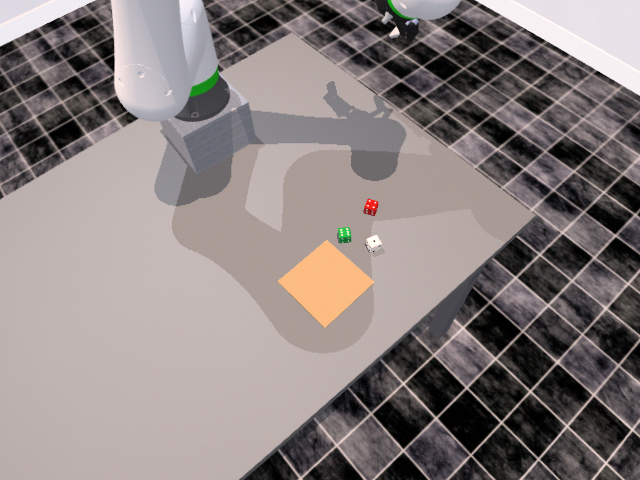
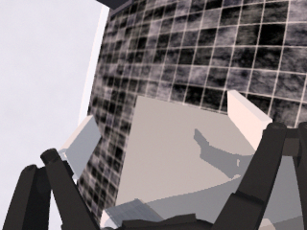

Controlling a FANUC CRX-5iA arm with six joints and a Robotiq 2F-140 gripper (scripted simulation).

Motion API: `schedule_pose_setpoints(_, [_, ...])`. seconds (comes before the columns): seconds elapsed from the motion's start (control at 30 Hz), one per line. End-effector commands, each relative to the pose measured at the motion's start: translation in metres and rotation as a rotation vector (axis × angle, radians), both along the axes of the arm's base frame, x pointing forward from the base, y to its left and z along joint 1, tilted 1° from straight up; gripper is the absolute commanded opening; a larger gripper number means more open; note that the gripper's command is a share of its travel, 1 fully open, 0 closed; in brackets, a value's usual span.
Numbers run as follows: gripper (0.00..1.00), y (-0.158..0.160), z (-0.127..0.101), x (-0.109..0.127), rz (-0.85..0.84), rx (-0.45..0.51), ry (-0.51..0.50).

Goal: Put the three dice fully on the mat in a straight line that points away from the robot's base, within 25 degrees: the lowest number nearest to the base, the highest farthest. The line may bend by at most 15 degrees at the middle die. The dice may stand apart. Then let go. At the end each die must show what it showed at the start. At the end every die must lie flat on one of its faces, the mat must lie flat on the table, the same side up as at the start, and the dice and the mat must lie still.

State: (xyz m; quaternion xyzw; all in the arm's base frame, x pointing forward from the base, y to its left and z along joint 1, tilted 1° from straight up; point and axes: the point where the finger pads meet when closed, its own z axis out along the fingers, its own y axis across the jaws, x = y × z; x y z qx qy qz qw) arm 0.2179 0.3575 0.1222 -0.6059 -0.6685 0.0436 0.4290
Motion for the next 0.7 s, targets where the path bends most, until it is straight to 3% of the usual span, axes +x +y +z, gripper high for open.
schedule_pose_setpoints(0.0, [1.00, -0.028, -0.020, 0.027, -0.041, -0.062, -0.062])
schedule_pose_setpoints(0.03, [1.00, -0.057, -0.037, 0.053, -0.079, -0.121, -0.121])
schedule_pose_setpoints(0.1, [1.00, -0.057, -0.037, 0.053, -0.079, -0.121, -0.121])
schedule_pose_setpoints(0.13, [1.00, -0.090, -0.052, 0.080, -0.120, -0.193, -0.193])
schedule_pose_setpoints(0.2, [1.00, -0.096, -0.055, 0.084, -0.120, -0.193, -0.193])
schedule_pose_setpoints(0.23, [1.00, -0.126, -0.065, 0.106, -0.156, -0.262, -0.264])
schedule_pose_setpoints(0.27, [1.00, -0.137, -0.069, 0.114, -0.161, -0.272, -0.274])
schedule_pose_setpoints(0.4, [1.00, -0.141, -0.071, 0.117, -0.161, -0.272, -0.274])
schedule_pose_setpoints(0.43, [1.00, -0.191, -0.083, 0.149, -0.195, -0.352, -0.357])
schedule_pose_setpoints(0.53, [1.00, -0.191, -0.083, 0.149, -0.195, -0.352, -0.357])
schedule_pose_setpoints(0.57, [1.00, -0.226, -0.087, 0.170, -0.221, -0.426, -0.435])
schedule_pose_setpoints(0.67, [1.00, -0.239, -0.090, 0.178, -0.222, -0.427, -0.437])
